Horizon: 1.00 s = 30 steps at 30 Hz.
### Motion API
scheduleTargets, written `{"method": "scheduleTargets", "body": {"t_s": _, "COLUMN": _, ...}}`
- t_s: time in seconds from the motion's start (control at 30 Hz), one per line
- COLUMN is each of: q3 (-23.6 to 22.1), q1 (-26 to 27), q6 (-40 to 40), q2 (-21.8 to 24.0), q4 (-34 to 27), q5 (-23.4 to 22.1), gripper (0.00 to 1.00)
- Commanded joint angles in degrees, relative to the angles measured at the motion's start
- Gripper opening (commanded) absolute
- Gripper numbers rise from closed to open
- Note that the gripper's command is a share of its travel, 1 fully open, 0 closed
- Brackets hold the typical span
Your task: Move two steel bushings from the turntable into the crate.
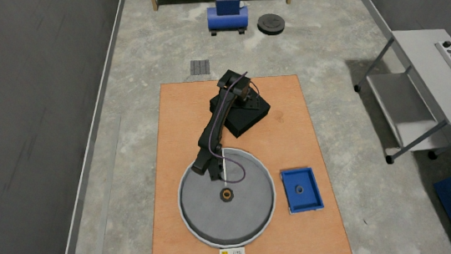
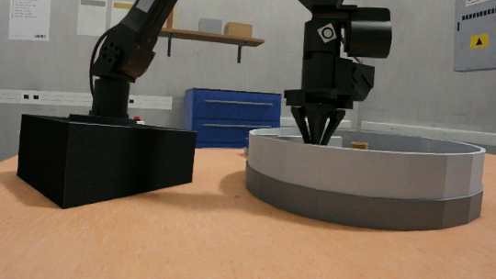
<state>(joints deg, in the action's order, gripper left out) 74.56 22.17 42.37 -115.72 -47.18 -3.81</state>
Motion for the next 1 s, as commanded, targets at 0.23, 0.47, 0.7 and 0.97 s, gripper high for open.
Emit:
{"method": "scheduleTargets", "body": {"t_s": 0.23, "q3": 0.2, "q1": 0.9, "q6": 0.1, "q2": 1.5, "q4": 0.7, "q5": -1.0, "gripper": 0.12}}
{"method": "scheduleTargets", "body": {"t_s": 0.47, "q3": 0.2, "q1": 0.9, "q6": 0.1, "q2": 1.5, "q4": 0.7, "q5": -1.0, "gripper": 0.12}}
{"method": "scheduleTargets", "body": {"t_s": 0.7, "q3": -0.8, "q1": 0.9, "q6": 0.0, "q2": 0.5, "q4": 1.1, "q5": -1.0, "gripper": 0.12}}
{"method": "scheduleTargets", "body": {"t_s": 0.97, "q3": -1.4, "q1": 0.8, "q6": -0.1, "q2": -0.8, "q4": 1.5, "q5": -1.0, "gripper": 0.12}}
